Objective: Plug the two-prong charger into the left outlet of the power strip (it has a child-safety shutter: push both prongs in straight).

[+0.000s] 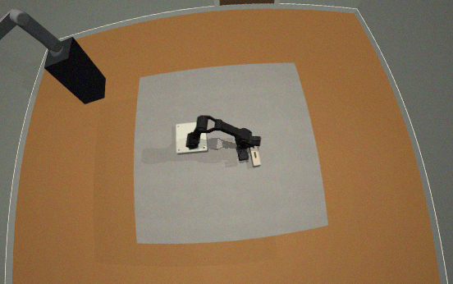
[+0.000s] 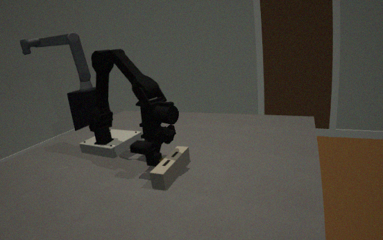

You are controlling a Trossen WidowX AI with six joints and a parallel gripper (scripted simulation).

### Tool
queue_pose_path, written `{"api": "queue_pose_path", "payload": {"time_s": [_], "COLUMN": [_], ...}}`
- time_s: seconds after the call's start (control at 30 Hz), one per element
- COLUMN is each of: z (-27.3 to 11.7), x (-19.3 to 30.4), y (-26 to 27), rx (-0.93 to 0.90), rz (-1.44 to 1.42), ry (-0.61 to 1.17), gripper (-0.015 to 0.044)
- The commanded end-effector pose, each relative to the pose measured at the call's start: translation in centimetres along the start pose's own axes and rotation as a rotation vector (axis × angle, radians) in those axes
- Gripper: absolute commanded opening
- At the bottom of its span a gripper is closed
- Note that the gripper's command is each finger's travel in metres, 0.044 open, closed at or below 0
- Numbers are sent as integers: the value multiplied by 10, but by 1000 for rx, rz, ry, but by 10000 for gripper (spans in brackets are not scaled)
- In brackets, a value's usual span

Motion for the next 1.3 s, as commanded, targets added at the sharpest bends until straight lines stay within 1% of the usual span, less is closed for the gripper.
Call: {"api": "queue_pose_path", "payload": {"time_s": [0.0,1.27], "z": [2,2], "x": [-7,-16], "y": [2,3], "rx": [2,3], "rz": [-3,-7], "ry": [5,5], "gripper": [0,0]}}
Point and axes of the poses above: the point midway between the two fingers, 35 mm back from their tips, its own z axis out along the fingers, its own y axis across the jaws, x = y × z, the point moved 9 cm from there along -z, back along the fingers, and after that the axes turned 6 degrees about z, right-handed, at the moved point
